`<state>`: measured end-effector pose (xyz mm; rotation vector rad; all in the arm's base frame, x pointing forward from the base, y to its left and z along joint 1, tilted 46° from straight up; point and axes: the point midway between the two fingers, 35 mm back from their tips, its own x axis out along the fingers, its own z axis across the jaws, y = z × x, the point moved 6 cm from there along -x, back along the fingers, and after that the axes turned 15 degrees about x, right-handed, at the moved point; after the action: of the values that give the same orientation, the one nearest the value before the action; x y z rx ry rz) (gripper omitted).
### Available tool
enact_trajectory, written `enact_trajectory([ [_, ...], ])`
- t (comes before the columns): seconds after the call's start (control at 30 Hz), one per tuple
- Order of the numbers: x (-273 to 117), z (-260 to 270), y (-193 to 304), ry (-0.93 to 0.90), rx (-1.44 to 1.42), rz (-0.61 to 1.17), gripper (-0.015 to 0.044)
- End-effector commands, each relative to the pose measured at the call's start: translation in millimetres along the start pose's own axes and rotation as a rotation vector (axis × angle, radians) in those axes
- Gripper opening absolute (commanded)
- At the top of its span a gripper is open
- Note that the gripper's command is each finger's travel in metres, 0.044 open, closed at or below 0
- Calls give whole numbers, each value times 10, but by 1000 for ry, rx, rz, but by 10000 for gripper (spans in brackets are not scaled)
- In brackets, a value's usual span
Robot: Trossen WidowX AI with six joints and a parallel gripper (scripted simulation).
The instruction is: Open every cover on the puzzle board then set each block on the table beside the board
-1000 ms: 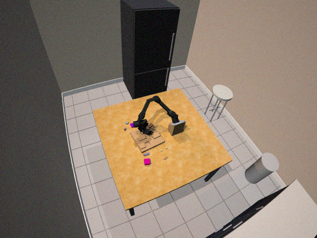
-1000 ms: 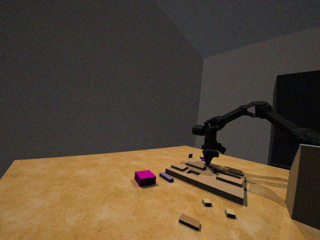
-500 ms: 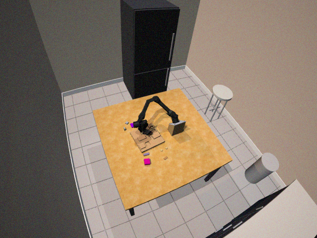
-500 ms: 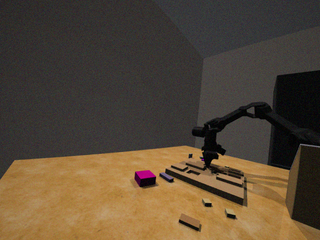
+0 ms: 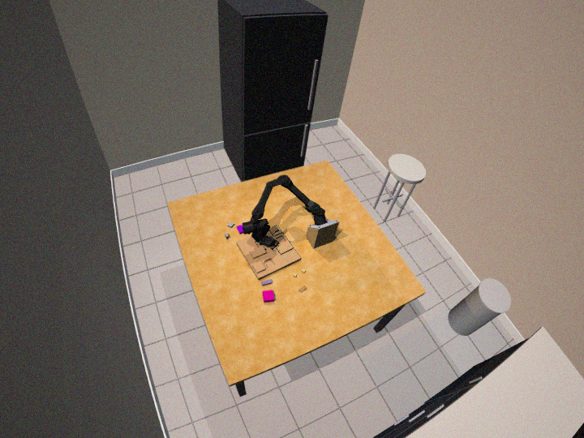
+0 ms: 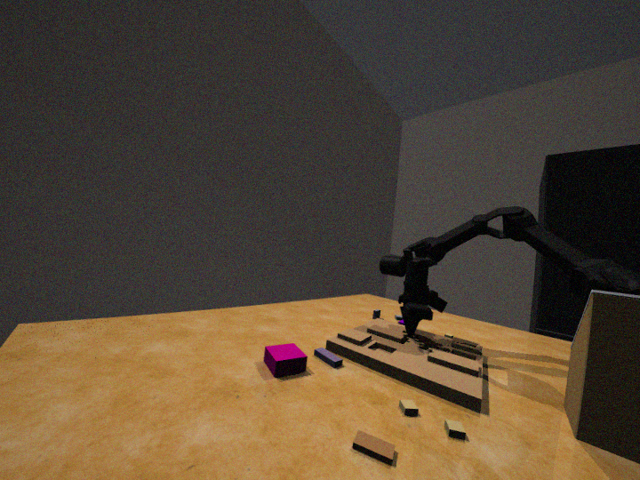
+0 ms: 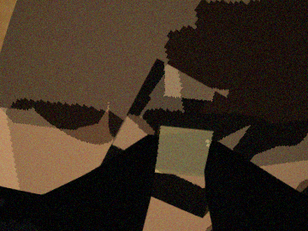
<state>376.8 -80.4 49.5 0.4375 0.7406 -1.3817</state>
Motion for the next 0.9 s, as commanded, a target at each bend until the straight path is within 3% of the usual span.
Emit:
enact_trajectory([
  [0.0, -50, 4, 9, 0, 5, 3, 80],
  [0.87, -388, -3, -2, 1, 0, 3, 80],
])
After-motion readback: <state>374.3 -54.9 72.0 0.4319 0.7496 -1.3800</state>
